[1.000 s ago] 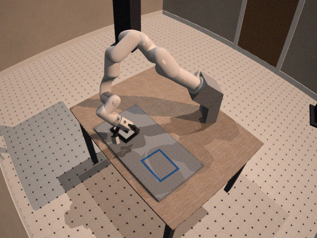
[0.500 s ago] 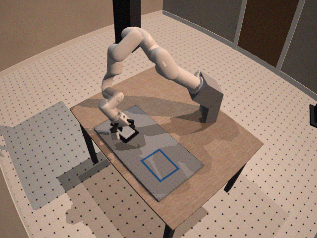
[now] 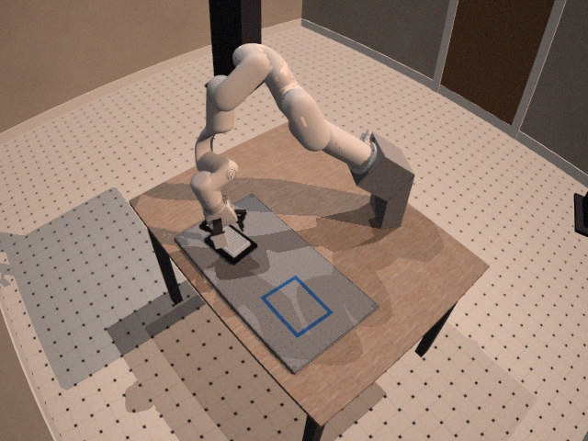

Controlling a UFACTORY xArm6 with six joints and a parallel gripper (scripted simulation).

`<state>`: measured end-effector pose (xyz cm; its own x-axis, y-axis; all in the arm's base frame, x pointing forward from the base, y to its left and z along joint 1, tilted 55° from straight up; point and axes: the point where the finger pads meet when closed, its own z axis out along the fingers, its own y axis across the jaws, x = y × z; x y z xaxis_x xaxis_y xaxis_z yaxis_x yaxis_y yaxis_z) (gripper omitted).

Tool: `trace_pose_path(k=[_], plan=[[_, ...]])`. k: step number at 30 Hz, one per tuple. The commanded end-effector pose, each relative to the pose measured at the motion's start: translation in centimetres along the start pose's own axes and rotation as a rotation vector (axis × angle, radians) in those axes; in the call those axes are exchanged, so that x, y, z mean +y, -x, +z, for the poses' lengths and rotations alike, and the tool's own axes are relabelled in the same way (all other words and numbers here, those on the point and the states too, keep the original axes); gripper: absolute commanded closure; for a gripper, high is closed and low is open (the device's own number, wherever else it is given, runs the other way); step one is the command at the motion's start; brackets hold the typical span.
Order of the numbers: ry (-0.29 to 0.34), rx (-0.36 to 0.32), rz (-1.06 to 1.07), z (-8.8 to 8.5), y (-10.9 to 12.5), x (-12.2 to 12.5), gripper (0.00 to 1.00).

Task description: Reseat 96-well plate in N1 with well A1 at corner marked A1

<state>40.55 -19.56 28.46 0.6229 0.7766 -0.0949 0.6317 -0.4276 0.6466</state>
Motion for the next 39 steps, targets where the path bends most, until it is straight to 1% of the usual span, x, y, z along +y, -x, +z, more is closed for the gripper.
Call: trace_pose_path(k=[1,2,4,6,10,11,18,30,36,39], plan=[[0.08,0.015,-0.138,-0.2,0.8,0.4,0.0],[0.094,0.015,-0.169,-0.3,1.3,0.5,0.0],[0.094,0.015,-0.169,-0.3,1.3,0.5,0.0],[0.12,0.013,-0.23,-0.6,1.8,0.4,0.0],[0.173,0.009,-0.352,-0.7,1.8,0.4,0.0],[0.185,0.007,-0.383,-1.0,2.1,0.1,0.0],[0.268,-0.002,-0.601,-1.3,2.2,-0.4,0.0],[0.268,-0.002,-0.603,-1.3,2.2,-0.4,0.0],[0.268,-0.002,-0.603,-0.4,2.1,-0.1,0.0],[0.268,-0.002,-0.603,-0.2,2.1,-0.1,0.0]])
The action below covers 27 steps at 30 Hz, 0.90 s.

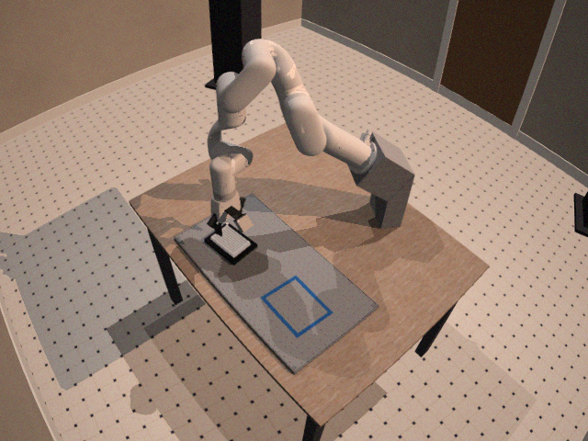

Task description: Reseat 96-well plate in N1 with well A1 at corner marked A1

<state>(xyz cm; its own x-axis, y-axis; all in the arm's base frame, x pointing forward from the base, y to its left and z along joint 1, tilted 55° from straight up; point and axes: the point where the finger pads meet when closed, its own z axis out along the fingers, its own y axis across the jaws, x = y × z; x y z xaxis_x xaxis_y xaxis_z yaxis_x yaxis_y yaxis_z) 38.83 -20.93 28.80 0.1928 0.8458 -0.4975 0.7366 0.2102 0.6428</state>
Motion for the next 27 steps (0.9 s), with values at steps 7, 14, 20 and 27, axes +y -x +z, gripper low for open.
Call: trace_pose_path(k=[7,14,20,27], plan=[[0.005,-0.006,0.0,1.4,0.1,0.1,0.0],[0.005,-0.006,0.0,2.6,0.1,0.2,0.0],[0.005,-0.006,0.0,3.3,0.1,0.2,0.0],[0.004,-0.006,0.0,4.4,0.1,0.2,0.0]])
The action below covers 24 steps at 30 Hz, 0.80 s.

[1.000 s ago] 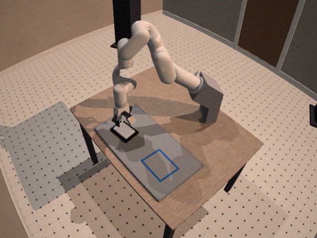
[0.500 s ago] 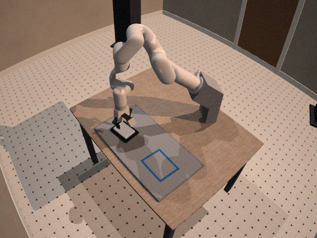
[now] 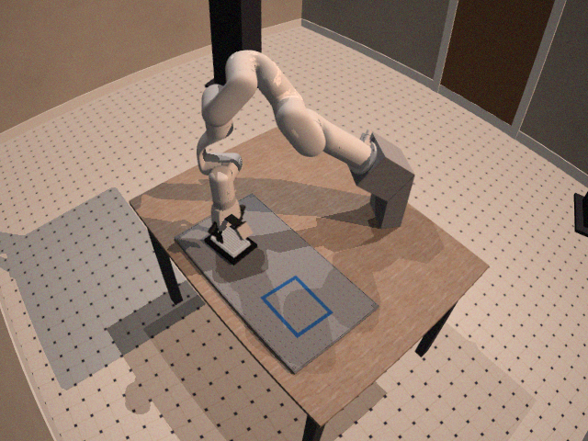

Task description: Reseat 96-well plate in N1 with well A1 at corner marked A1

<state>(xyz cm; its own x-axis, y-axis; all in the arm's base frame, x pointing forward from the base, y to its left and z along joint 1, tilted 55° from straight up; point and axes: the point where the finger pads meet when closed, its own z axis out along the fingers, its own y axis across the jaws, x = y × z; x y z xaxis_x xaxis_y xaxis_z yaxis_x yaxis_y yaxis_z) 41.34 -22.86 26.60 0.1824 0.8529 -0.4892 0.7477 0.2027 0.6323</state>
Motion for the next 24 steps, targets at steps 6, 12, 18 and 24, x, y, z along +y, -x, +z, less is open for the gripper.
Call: trace_pose_path(k=[6,12,18,24], plan=[[0.021,-0.021,0.001,1.24,0.04,0.14,0.0],[0.021,-0.021,0.001,1.31,0.04,0.14,0.0],[0.021,-0.021,0.001,1.31,0.04,0.14,0.0],[0.021,-0.021,0.001,1.58,0.05,0.15,0.0]])
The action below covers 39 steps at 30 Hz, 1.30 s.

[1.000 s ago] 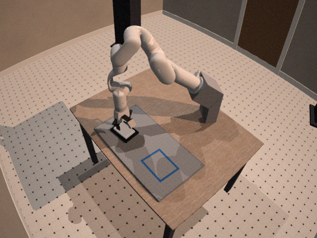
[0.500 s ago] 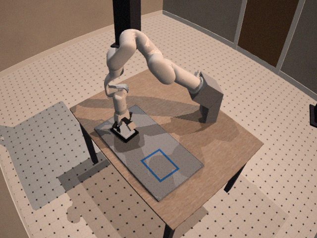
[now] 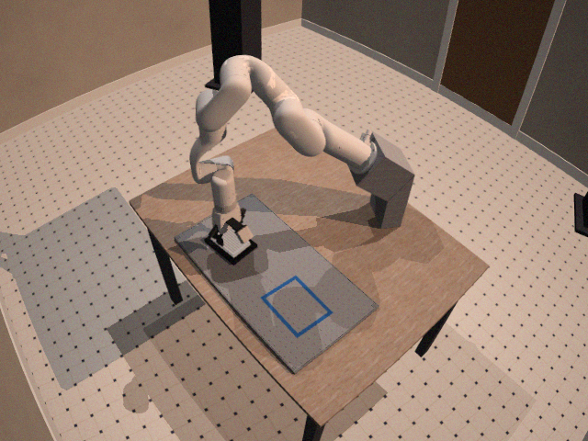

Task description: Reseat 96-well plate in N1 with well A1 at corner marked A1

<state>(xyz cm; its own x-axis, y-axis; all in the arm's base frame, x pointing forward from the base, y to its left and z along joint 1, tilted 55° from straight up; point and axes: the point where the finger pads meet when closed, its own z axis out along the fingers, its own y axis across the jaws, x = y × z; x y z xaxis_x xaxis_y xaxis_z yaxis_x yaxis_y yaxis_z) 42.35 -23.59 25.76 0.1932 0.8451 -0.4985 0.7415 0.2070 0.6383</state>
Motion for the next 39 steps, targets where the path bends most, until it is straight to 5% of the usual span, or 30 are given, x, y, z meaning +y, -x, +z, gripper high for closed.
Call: trace_pose_path(k=[1,39], plan=[[0.012,-0.005,0.001,0.1,0.0,0.1,0.0],[0.012,-0.005,0.001,1.8,0.0,0.1,0.0]])
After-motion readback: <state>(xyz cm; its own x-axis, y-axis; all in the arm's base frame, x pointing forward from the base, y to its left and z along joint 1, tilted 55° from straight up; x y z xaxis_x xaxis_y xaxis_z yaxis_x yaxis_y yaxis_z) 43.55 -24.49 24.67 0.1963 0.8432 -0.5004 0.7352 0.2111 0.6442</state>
